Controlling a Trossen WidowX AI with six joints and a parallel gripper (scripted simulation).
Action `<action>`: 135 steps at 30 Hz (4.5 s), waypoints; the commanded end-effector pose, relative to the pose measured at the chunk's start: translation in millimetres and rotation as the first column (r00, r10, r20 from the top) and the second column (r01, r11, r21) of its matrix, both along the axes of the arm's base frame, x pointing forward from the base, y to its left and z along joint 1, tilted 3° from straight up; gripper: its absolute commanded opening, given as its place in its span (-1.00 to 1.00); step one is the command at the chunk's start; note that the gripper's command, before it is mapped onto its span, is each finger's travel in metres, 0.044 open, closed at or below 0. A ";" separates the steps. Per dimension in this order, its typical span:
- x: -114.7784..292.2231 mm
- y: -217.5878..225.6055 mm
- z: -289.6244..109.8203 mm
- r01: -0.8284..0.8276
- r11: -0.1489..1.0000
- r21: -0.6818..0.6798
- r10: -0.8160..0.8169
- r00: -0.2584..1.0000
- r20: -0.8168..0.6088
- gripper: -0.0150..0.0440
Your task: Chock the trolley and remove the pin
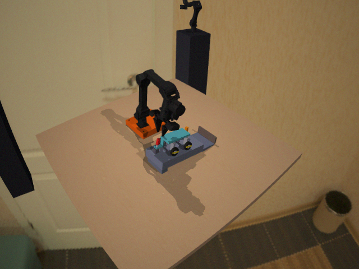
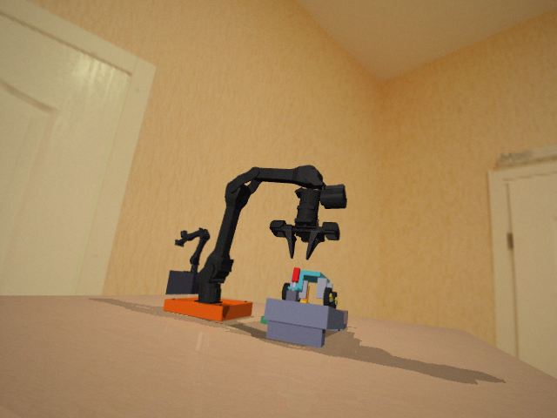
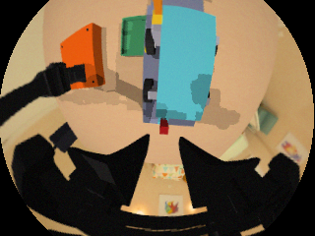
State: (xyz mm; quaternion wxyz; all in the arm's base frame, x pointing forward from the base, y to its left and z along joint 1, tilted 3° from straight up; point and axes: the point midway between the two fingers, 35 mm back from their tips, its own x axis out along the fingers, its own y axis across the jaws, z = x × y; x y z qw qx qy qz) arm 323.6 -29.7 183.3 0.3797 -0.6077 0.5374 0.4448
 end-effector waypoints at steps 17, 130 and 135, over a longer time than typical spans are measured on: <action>2.1 -9.4 -21.4 -0.010 1.000 -0.005 0.010 1.000 0.002 0.15; 1.1 -15.0 -29.4 -0.010 1.000 -0.006 0.010 1.000 0.002 -0.49; 1.2 -14.6 -27.2 -0.010 1.000 -0.006 0.010 1.000 0.002 -0.49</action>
